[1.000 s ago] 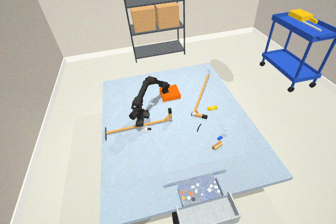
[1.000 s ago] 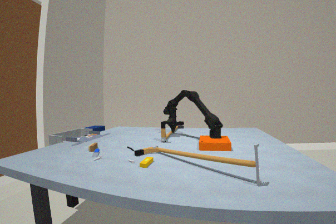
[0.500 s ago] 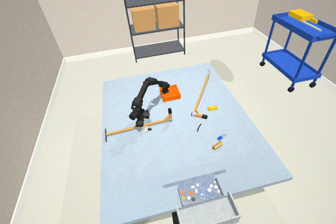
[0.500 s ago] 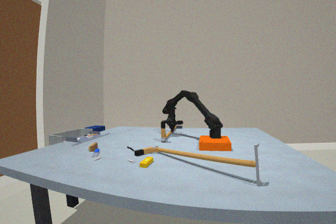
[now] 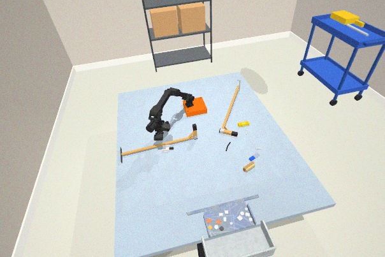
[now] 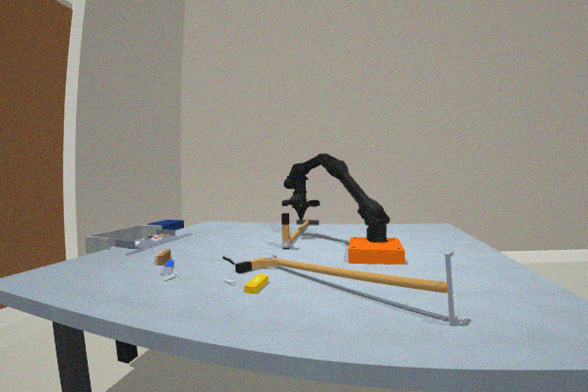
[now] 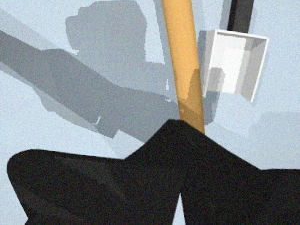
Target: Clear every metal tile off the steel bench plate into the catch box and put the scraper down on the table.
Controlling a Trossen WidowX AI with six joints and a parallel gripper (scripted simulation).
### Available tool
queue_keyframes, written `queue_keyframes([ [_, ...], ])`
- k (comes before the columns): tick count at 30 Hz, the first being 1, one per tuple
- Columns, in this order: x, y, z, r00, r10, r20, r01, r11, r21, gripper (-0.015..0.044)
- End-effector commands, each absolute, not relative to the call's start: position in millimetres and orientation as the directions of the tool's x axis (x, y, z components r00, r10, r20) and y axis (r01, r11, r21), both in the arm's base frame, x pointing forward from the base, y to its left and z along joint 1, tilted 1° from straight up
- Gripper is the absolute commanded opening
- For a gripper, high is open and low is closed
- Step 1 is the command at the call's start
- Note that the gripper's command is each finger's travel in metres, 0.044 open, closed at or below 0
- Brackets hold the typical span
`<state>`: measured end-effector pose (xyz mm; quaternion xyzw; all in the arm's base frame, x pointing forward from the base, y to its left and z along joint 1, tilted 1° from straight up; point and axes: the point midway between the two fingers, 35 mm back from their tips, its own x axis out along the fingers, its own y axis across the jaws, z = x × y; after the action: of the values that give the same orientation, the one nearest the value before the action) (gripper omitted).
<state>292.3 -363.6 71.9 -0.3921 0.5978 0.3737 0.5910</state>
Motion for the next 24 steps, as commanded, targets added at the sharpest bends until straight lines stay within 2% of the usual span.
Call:
queue_keyframes([
  [1, 291.5, -362.4, 89.5, 0.008, -0.029, -1.000, -0.911, 0.413, -0.019, 0.0000],
  [11, 287.7, -359.1, 111.4, 0.008, -0.028, -1.000, -0.914, 0.405, -0.018, 0.0000],
  [24, 251.3, -343.1, 155.6, 0.007, -0.024, -1.000, -0.971, 0.237, -0.013, 0.0000],
])
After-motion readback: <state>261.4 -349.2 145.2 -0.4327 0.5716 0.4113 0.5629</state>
